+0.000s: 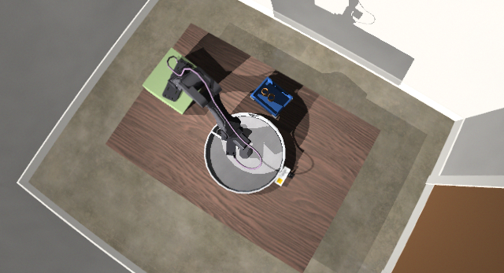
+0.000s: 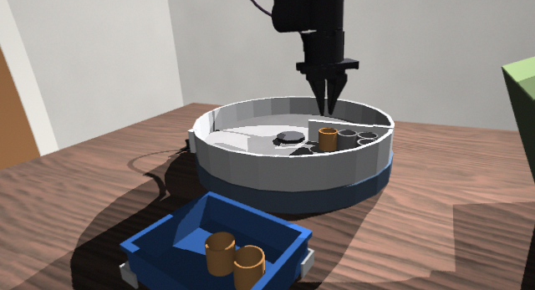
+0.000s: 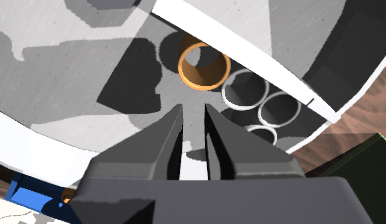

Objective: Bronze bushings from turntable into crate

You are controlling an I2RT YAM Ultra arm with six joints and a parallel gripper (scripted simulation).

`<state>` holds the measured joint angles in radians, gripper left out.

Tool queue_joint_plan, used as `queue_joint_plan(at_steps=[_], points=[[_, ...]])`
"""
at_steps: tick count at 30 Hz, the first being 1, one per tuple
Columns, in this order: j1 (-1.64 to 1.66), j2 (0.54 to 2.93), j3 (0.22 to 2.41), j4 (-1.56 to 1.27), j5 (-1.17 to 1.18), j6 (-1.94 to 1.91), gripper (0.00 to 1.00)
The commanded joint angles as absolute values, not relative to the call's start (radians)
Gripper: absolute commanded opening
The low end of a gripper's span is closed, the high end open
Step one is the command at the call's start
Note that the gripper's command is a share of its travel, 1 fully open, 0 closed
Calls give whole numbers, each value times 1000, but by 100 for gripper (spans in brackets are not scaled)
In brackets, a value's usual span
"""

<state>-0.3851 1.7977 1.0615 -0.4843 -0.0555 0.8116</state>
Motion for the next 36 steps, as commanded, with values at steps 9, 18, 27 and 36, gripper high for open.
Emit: queue_joint_plan(at_steps=[9, 18, 27, 36], points=[[-420, 1796, 1117, -488, -89, 732, 15], [-420, 1796, 1117, -488, -85, 732, 15], [-421, 1796, 1117, -488, -85, 733, 15], [-421, 1796, 1117, -488, -85, 733, 15]])
